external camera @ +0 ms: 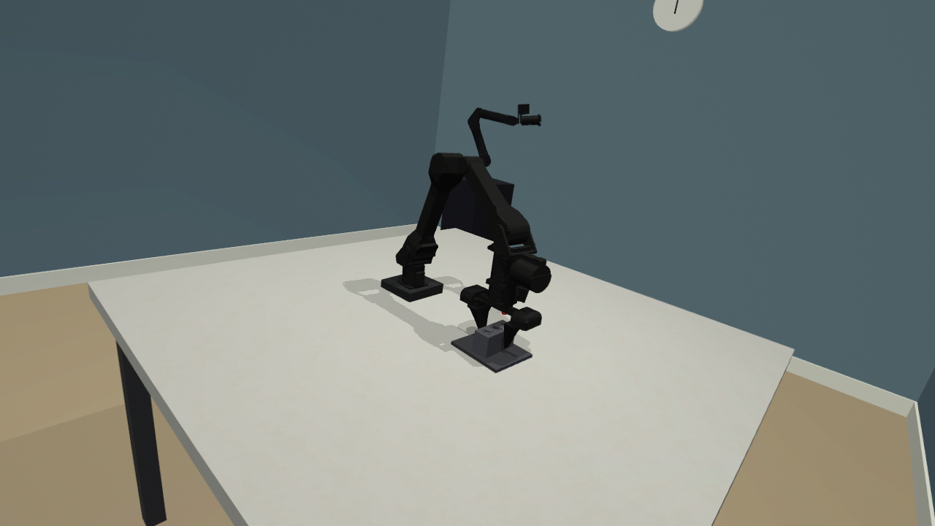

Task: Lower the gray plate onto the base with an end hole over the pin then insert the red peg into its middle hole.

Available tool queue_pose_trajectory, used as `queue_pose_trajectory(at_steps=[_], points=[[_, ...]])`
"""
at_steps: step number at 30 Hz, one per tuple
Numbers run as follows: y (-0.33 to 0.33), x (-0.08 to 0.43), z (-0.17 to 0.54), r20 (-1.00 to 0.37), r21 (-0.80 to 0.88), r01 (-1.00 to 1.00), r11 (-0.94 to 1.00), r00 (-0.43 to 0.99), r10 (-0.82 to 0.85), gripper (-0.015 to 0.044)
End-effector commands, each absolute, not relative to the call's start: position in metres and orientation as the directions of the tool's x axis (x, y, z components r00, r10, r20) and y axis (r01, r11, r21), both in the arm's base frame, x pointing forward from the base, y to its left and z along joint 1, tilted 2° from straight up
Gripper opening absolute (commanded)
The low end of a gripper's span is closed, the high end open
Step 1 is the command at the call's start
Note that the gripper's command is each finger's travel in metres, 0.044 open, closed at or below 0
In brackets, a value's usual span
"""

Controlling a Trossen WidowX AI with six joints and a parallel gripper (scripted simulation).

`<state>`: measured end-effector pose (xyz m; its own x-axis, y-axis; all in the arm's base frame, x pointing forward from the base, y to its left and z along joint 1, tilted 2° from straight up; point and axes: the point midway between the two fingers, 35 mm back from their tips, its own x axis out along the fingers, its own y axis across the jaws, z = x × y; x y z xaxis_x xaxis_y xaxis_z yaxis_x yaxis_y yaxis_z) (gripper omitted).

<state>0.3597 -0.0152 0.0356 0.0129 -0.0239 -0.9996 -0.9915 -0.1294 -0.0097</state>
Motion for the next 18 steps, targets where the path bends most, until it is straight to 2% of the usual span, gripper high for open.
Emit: queue_pose_trajectory(at_steps=[1,2,6,14,18], points=[[-0.015,0.360,0.036,-1.000,-0.011,-0.992,-0.129,0.014,-0.024,0.0420],[-0.015,0.360,0.036,-1.000,-0.011,-0.992,-0.129,0.014,-0.024,0.0440],[-0.015,0.360,0.039,-1.000,-0.012,-0.992,-0.128,0.015,-0.024,0.0440],[-0.012,0.361,0.144,-1.000,-0.007,-0.992,-0.128,0.010,-0.026,0.0440],[-0.012,0.364,0.153,-1.000,-0.004,-0.991,-0.134,0.008,-0.028,0.0440]])
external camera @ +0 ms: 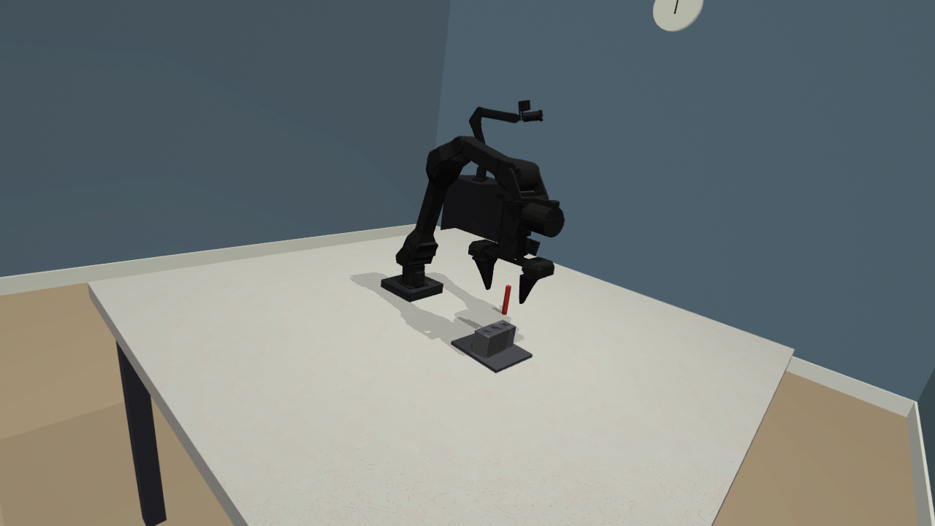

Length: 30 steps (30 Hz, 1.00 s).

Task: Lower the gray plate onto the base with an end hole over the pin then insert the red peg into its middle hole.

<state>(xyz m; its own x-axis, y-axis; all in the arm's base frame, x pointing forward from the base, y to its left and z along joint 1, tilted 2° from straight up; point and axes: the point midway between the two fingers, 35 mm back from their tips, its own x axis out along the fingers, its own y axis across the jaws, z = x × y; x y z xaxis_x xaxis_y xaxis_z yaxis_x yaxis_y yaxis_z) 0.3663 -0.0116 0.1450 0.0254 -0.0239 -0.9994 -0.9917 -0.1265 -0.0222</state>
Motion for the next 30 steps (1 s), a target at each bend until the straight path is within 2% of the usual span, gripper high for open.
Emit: queue_pose_trajectory(at_steps=[1,4,10,14,19,24,30], points=[[-0.012,0.364,0.153,-1.000,-0.004,-0.991,-0.134,0.008,-0.028,0.0440],[-0.007,0.362,0.153,-1.000,-0.006,-0.997,-0.083,0.008,-0.027,0.0440],[0.030,0.345,0.154,-1.000,-0.015,-0.930,0.368,0.007,-0.023,0.0440],[0.054,0.332,0.155,-1.000,-0.018,-0.769,0.639,0.006,-0.020,0.0440],[0.080,0.312,0.154,-1.000,-0.018,-0.462,0.886,0.005,-0.018,0.0440],[0.104,0.290,0.153,-1.000,-0.015,-0.085,0.996,0.003,-0.015,0.0440],[0.122,0.269,0.152,-1.000,-0.013,0.235,0.972,0.000,-0.013,0.0440]])
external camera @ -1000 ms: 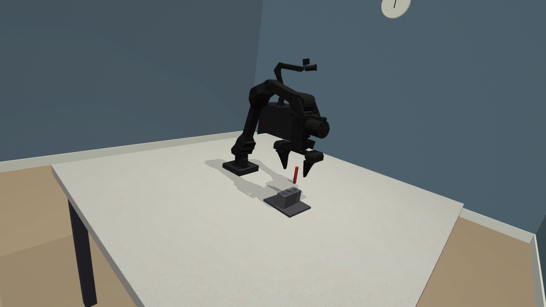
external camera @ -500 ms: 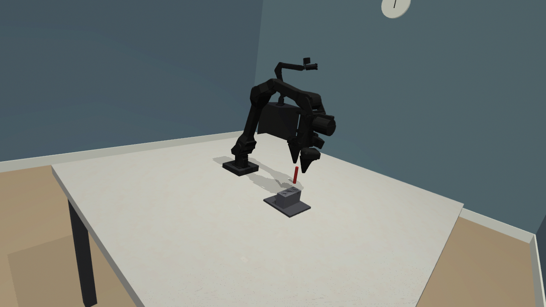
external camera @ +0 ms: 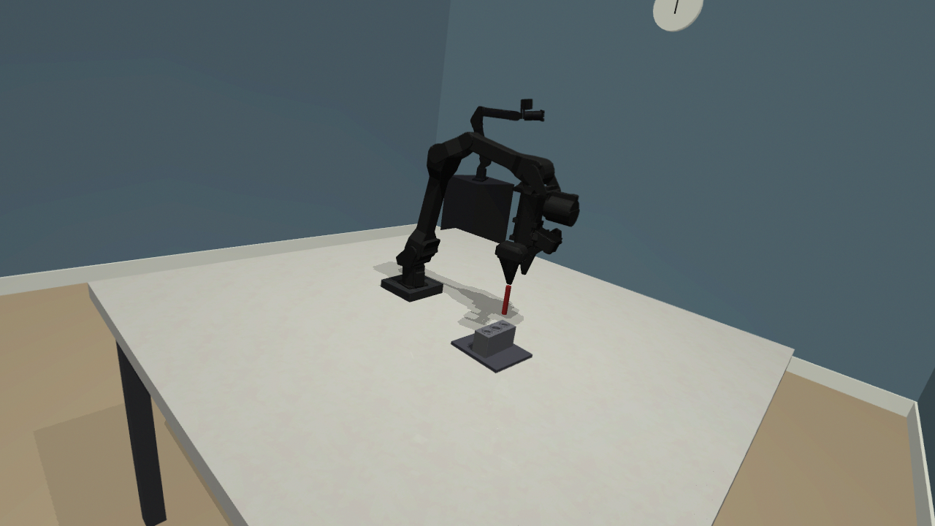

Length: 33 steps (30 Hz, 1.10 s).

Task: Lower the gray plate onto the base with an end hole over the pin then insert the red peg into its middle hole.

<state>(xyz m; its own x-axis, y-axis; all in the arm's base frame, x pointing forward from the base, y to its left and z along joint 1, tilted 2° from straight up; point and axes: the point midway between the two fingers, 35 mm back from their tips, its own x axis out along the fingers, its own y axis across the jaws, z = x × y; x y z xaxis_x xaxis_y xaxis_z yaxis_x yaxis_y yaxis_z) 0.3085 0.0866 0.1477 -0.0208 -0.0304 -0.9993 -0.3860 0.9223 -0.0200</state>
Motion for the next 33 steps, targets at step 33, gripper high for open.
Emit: queue_pose_trajectory(at_steps=[33], points=[[0.156,0.223,0.140,-1.000,-0.010,0.831,0.555,-0.005,-0.011,0.0440]])
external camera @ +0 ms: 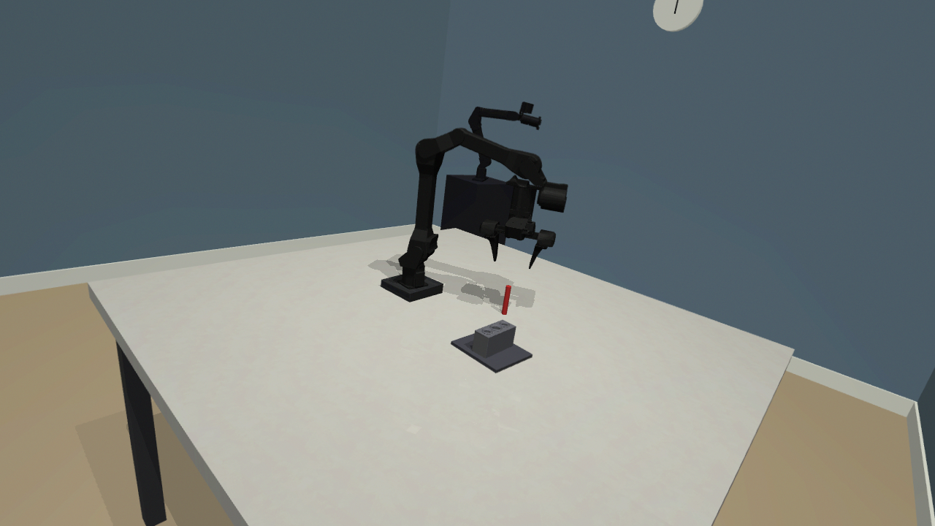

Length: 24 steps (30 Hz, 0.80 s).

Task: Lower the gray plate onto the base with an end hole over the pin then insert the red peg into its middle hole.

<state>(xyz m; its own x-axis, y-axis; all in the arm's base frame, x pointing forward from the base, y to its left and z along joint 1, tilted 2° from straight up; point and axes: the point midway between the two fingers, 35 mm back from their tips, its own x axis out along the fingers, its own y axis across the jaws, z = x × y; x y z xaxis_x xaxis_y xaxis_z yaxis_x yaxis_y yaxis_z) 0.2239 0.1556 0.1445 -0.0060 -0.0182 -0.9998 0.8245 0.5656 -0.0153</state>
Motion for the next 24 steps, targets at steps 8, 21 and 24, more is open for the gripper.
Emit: queue_pose_trajectory(at_steps=[8,21,24], points=[[0.155,0.223,0.111,-1.000,-0.010,0.832,0.555,-0.005,-0.011,0.0440],[0.155,0.224,0.089,-1.000,-0.010,0.832,0.555,-0.005,-0.011,0.0440],[0.155,0.224,0.084,-1.000,-0.010,0.832,0.555,-0.005,-0.011,0.0440]])
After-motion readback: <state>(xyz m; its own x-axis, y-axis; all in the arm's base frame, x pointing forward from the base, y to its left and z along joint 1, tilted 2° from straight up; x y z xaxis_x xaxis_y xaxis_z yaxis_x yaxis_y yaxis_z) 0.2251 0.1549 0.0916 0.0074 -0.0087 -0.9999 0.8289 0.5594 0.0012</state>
